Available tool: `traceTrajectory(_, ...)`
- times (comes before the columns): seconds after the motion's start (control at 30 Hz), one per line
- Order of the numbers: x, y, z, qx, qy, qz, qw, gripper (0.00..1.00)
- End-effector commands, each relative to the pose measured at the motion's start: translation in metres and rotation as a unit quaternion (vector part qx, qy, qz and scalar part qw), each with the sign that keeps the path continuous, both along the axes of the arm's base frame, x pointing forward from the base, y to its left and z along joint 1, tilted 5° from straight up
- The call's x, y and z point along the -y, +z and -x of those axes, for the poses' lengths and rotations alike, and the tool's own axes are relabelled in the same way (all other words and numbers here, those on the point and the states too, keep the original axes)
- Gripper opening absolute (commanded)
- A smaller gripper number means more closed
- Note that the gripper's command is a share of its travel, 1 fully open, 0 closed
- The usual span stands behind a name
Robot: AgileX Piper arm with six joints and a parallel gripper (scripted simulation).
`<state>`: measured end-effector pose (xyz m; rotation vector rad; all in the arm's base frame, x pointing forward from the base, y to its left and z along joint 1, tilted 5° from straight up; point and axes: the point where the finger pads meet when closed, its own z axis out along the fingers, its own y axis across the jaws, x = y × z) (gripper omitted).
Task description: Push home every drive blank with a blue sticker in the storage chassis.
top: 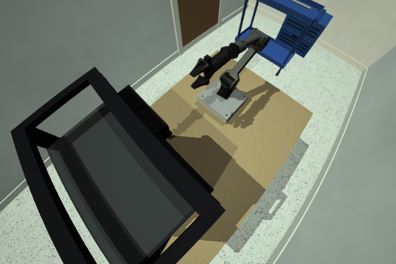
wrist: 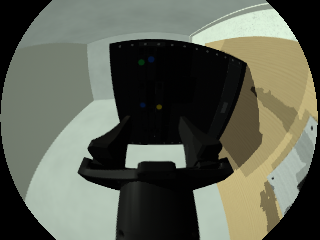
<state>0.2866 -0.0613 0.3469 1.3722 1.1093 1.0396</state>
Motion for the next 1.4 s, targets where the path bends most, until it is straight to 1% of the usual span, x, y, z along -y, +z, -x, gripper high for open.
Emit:
traceTrajectory(0.0, 0.0, 0.002, -0.002, 0.001, 0.0, 0.0, 1.0, 1.0)
traceTrajectory(0.13, 0.001, 0.006, -0.006, 0.001, 0.0, 0.0, 1.0, 1.0)
traceTrajectory(0.9, -0.002, 0.015, -0.015, 0.0, 0.001, 0.0, 1.0, 1.0)
traceTrajectory(1.13, -0.003, 0.02, -0.02, 0.001, 0.0, 0.0, 1.0, 1.0)
traceTrajectory(1.37, -0.006, 0.029, -0.029, 0.001, 0.002, -0.001, 1.0, 1.0)
